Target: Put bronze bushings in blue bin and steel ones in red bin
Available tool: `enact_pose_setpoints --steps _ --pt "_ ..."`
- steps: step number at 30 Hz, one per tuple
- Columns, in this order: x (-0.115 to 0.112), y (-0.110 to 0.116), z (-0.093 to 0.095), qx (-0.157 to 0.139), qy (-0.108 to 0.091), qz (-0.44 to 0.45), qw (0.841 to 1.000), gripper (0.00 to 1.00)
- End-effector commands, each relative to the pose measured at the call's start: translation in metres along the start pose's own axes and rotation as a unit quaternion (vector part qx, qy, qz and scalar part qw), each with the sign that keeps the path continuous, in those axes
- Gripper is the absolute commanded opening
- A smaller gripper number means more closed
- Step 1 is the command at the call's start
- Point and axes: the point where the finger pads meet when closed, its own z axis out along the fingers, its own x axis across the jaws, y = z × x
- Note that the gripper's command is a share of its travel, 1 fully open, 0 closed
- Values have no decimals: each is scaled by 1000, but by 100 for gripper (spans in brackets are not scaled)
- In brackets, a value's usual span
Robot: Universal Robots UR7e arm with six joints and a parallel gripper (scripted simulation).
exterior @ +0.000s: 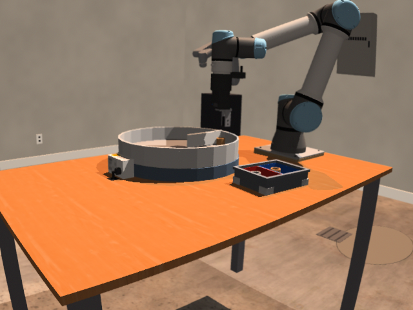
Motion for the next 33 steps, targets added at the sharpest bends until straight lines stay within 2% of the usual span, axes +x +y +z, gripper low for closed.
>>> enact_pose_setpoints --steps 1,12,17,22,27,30,33 --pt "-33 -6 2 -2 2 3 1000 40" --pt "-33 -6 2 -2 2 3 1000 40" --pt "-33 -6 17 -1 1 3 1000 40" --pt "-33 -6 17 -1 1 3 1000 40" --pt "-33 -6 32 -1 1 3 1000 40" --pt "-33 -6 32 -1 1 3 1000 40" --pt "-33 -6 41 -1 1 3 1000 40"
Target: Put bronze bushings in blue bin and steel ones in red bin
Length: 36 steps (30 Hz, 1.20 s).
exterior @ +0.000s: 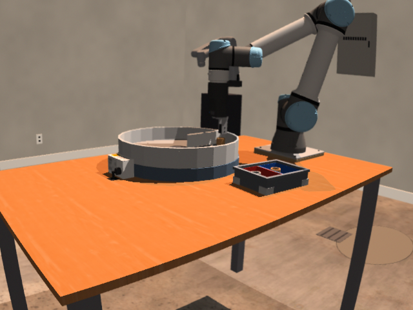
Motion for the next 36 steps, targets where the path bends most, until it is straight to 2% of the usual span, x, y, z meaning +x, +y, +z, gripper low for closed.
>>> enact_pose_setpoints --steps 1,13,36 --pt "0 1 10 -1 0 0 1000 40" --pt "0 1 13 -1 0 0 1000 40" --pt "0 1 34 -1 0 0 1000 40"
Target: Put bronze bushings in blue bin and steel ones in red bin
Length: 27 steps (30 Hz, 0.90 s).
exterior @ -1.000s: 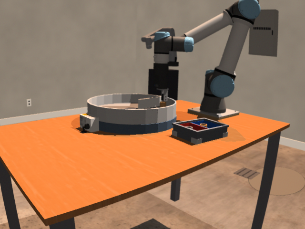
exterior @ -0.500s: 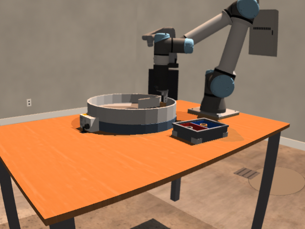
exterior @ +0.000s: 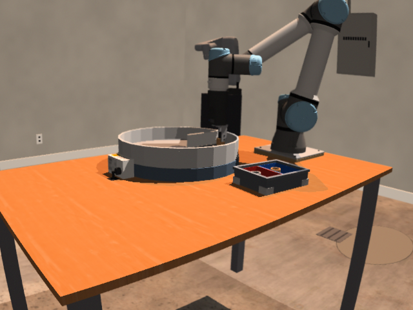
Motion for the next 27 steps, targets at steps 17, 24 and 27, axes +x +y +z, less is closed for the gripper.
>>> enact_pose_setpoints --steps 17,24,27 --pt "0 0 11 -1 0 0 1000 40" --pt "0 0 11 -1 0 0 1000 0" --pt "0 0 11 -1 0 0 1000 0"
